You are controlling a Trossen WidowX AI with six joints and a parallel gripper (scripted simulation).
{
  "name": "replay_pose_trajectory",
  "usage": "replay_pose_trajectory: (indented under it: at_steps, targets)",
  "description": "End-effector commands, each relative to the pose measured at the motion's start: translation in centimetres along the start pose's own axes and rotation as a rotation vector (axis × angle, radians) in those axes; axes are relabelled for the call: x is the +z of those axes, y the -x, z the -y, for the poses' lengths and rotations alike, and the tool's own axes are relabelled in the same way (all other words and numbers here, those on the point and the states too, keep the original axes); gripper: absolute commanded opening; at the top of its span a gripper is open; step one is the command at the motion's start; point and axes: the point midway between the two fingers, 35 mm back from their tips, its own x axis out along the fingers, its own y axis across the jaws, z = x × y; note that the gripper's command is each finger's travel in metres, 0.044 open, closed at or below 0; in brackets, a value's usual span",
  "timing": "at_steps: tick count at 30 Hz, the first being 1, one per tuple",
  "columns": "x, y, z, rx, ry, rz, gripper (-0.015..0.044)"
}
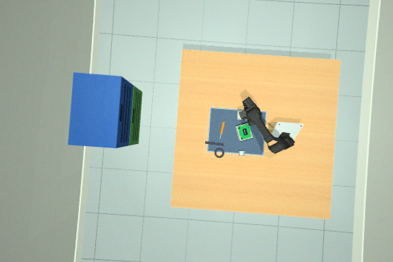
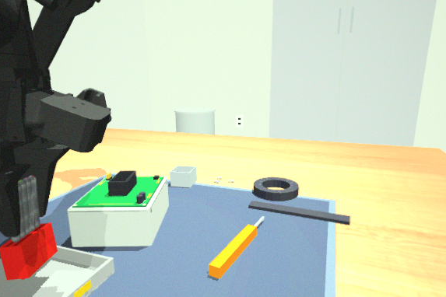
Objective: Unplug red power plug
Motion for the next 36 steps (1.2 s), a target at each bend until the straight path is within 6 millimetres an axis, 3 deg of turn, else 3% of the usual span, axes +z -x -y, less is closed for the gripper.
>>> replay_pose_trajectory:
  at_steps: [1, 15, 36]
  targets:
    - [0.1, -0.8, -0.1, 0.003, -0.002, 0.002, 0.0000]
    - [0.0, -3.0, -0.2, 0.004, -0.002, 0.002, 0.0000]
    - [-0.2, -2.4, -0.1, -0.004, -0.006, 0.006, 0.0000]
